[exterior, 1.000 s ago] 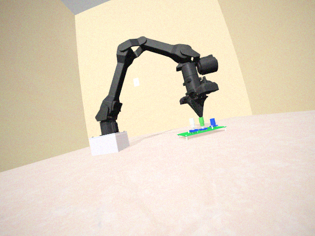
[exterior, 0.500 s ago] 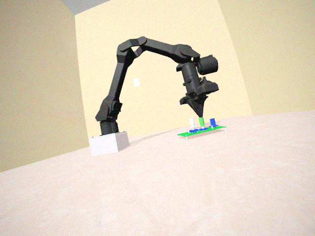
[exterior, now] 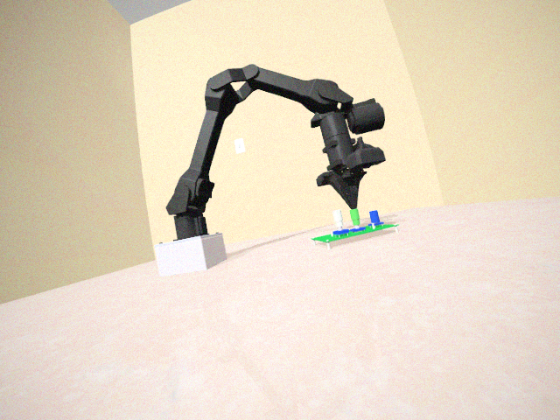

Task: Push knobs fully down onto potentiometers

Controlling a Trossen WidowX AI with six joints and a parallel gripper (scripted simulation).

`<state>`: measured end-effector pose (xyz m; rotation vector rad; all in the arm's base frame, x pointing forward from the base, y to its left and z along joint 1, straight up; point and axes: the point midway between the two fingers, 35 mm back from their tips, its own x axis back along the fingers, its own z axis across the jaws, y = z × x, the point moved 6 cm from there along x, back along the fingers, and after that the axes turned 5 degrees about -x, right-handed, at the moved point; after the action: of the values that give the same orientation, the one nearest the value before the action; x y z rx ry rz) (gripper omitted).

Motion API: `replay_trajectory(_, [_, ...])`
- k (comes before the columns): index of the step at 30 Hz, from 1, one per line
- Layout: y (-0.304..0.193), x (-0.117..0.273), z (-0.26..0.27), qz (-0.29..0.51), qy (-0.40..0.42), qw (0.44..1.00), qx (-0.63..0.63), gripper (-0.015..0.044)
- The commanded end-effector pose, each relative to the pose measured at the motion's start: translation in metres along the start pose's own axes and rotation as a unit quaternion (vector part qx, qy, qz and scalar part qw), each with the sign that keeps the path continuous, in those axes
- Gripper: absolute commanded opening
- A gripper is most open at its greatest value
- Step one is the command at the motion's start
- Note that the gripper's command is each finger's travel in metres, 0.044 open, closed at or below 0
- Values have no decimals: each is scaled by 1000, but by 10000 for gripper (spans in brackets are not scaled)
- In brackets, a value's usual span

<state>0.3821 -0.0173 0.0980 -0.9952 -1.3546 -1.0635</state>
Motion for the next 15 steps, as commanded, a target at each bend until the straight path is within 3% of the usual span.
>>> replay_trajectory(1, [1, -12, -1, 8, 0, 1000, 1, 0])
replay_trajectory(15, [1, 1, -1, 8, 0, 1000, 1, 0])
